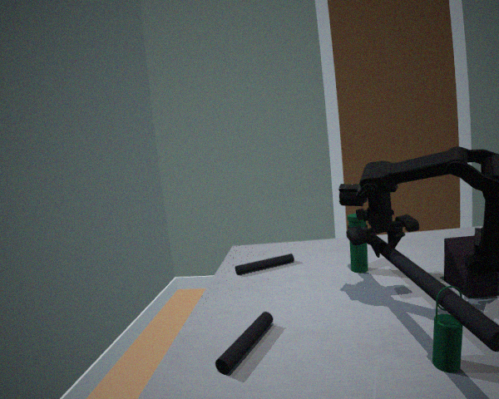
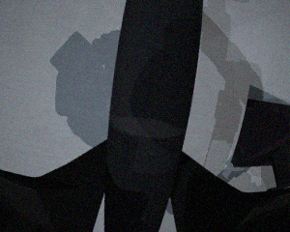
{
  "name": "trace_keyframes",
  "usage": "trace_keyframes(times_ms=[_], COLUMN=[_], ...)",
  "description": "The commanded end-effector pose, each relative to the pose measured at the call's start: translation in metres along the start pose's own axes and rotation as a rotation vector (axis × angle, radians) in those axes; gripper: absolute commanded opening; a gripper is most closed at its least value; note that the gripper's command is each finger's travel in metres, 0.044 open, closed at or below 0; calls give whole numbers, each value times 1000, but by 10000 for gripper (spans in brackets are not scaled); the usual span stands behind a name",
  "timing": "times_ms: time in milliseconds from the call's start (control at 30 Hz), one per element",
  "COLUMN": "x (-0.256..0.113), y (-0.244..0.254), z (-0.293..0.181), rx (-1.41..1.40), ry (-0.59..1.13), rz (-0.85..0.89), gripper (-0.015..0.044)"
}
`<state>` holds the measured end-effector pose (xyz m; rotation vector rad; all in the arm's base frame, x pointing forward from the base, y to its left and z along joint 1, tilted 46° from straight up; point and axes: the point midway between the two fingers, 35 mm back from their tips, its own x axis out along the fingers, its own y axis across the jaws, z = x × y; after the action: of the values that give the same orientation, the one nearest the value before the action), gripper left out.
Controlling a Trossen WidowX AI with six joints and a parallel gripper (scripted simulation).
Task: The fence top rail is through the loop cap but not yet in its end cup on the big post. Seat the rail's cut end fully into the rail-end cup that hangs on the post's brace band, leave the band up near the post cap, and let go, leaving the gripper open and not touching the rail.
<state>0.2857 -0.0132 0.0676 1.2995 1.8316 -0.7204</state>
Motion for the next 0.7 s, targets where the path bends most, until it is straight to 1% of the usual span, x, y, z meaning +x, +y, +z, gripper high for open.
trace_keyframes(times_ms=[0,500,533,667], x=[-7,-4,2,2], y=[2,1,0,0], z=[9,20,12,12], rx=[-1,-1,2,2], ry=[-19,-19,1,1], rz=[20,20,4,4], gripper=[0,0,0,0])
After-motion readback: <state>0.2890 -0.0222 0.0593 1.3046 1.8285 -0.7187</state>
